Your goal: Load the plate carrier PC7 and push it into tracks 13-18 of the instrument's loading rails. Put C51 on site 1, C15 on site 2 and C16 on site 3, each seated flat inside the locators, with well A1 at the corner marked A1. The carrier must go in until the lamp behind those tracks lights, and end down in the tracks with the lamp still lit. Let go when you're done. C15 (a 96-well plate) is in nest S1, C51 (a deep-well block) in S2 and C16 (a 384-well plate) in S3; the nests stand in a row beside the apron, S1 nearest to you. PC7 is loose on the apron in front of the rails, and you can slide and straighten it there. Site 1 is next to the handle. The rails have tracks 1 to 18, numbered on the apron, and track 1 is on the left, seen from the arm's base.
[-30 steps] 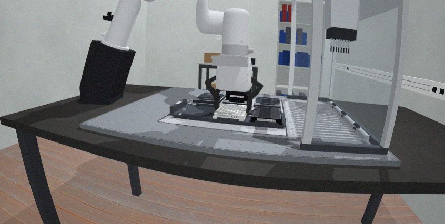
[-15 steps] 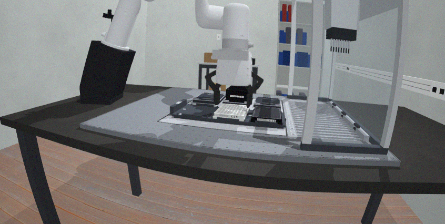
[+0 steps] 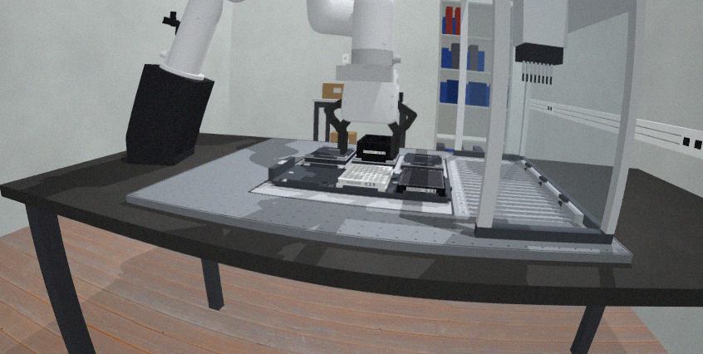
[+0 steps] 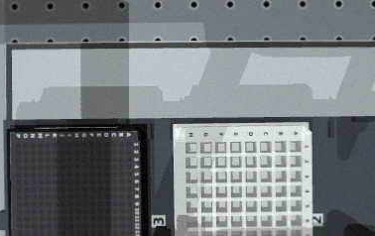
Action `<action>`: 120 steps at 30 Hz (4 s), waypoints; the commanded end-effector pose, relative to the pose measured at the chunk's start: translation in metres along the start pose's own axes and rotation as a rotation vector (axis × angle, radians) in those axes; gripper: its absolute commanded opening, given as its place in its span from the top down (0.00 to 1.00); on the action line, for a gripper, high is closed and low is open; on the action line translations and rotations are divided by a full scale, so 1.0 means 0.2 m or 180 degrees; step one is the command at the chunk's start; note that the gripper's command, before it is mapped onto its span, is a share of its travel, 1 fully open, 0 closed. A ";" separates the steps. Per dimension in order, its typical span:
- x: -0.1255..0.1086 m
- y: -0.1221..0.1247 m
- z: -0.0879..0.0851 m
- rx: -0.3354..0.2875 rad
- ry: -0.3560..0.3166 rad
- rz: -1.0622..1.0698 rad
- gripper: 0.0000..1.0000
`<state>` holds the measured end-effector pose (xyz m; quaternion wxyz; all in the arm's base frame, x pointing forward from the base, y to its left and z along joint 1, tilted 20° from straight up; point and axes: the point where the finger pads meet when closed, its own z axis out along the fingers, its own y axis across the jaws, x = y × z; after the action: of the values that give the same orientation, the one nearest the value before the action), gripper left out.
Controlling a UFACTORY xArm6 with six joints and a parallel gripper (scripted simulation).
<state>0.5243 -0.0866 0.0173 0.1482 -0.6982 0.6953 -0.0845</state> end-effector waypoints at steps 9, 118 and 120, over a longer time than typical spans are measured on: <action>0.00 -0.01 -0.09 0.0010 0.0004 -0.0001 0.00; -1.09 0.05 -0.53 0.0011 -0.0002 -0.0005 0.00; -1.09 0.05 -0.53 0.0011 -0.0002 -0.0005 0.00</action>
<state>0.4760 0.1198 0.1312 0.1481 -0.6989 0.6947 -0.0841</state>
